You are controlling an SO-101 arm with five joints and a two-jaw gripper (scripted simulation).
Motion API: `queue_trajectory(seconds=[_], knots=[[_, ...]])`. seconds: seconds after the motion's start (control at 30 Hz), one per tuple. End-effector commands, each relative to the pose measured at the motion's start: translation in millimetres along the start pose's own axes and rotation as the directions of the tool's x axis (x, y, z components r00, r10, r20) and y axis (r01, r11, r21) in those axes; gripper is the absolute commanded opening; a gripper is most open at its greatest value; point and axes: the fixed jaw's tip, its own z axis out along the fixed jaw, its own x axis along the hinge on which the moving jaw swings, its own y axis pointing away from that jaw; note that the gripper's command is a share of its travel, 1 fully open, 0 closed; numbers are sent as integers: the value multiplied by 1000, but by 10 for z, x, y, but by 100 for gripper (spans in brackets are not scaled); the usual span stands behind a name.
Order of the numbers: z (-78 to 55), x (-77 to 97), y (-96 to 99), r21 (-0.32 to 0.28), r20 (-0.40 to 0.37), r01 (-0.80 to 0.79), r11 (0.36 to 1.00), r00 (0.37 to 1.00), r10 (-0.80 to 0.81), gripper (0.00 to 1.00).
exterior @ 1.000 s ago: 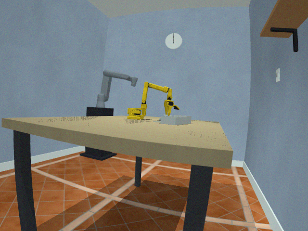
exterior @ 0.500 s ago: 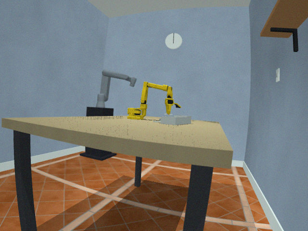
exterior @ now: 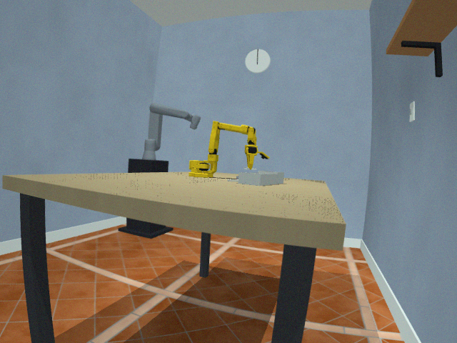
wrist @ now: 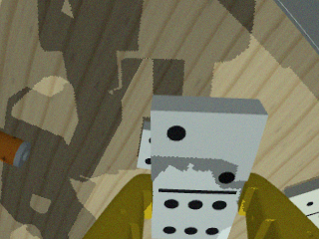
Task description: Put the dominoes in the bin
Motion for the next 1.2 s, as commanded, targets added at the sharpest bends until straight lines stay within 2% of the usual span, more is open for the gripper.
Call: queue_trajectory(seconds=[0.0,0.17,0.23,0.57,1.0,1.17], knots=[[-137,-63,-99,30,68,-48,998,997,46,0],[-170,-61,-247,34,83,-136,990,988,133,0],[-170,-61,-247,34,83,-136,990,988,133,0],[-238,-14,-563,41,115,-316,948,944,310,0],[-249,-1,-625,42,122,-350,936,931,343,0],[-253,-4,-710,42,133,-396,917,912,388,0]])
